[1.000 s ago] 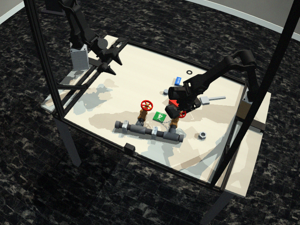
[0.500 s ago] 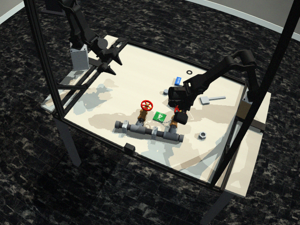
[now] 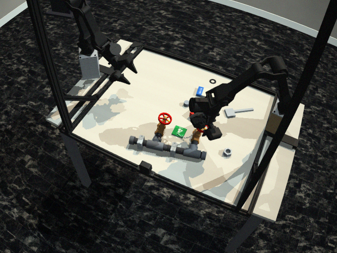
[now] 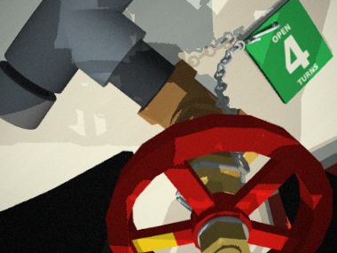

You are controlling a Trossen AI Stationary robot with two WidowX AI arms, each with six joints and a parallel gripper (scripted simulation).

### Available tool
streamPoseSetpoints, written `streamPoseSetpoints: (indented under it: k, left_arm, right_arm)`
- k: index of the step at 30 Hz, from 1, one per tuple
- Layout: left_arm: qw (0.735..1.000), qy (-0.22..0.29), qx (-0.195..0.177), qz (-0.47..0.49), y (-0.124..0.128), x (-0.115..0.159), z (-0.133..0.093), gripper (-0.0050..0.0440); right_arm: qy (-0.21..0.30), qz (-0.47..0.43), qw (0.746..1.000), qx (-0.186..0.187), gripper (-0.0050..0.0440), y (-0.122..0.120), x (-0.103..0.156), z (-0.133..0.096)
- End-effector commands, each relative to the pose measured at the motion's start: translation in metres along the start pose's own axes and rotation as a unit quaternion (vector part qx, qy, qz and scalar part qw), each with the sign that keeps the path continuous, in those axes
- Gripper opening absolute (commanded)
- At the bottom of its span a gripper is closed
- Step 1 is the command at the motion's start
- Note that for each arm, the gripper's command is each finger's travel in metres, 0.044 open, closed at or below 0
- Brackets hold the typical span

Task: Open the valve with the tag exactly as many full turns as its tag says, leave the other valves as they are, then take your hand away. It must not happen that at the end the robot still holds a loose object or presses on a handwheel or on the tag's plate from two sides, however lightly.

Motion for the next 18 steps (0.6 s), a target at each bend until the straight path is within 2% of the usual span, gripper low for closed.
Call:
streamPoseSetpoints:
  k: [1, 2, 13, 15, 18]
  left_arm:
    - [1.0, 0.0, 0.0, 0.0, 0.0, 0.0, 0.0, 0.04]
    - [1.0, 0.0, 0.0, 0.0, 0.0, 0.0, 0.0, 0.04]
    - [1.0, 0.0, 0.0, 0.0, 0.0, 0.0, 0.0, 0.04]
    - [1.0, 0.0, 0.0, 0.0, 0.0, 0.0, 0.0, 0.04]
    - [1.0, 0.0, 0.0, 0.0, 0.0, 0.0, 0.0, 0.04]
  right_arm:
    - [0.0, -0.032, 0.999, 0.0, 0.0, 0.0001, 0.0, 0.0]
    - [0.0, -0.007, 1.0, 0.0, 0.0024, 0.0, 0.0, 0.0]
    - [0.0, -0.007, 1.0, 0.0, 0.0288, 0.0, 0.0, 0.0]
    - [0.0, -0.007, 1.0, 0.0, 0.0288, 0.0, 0.0, 0.0]
    - [0.0, -0.007, 1.0, 0.0, 0.036, 0.0, 0.0, 0.0]
Point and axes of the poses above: on each arm, the point midway between the two fingers, 35 mm back from their tips, its own z axis out along the fingers, its own y axis across the jaws, x = y × z, the point moved 10 cm from there along -z, back along the fingers, and after that the axes turned 8 degrees about z, right-handed, at the moved point
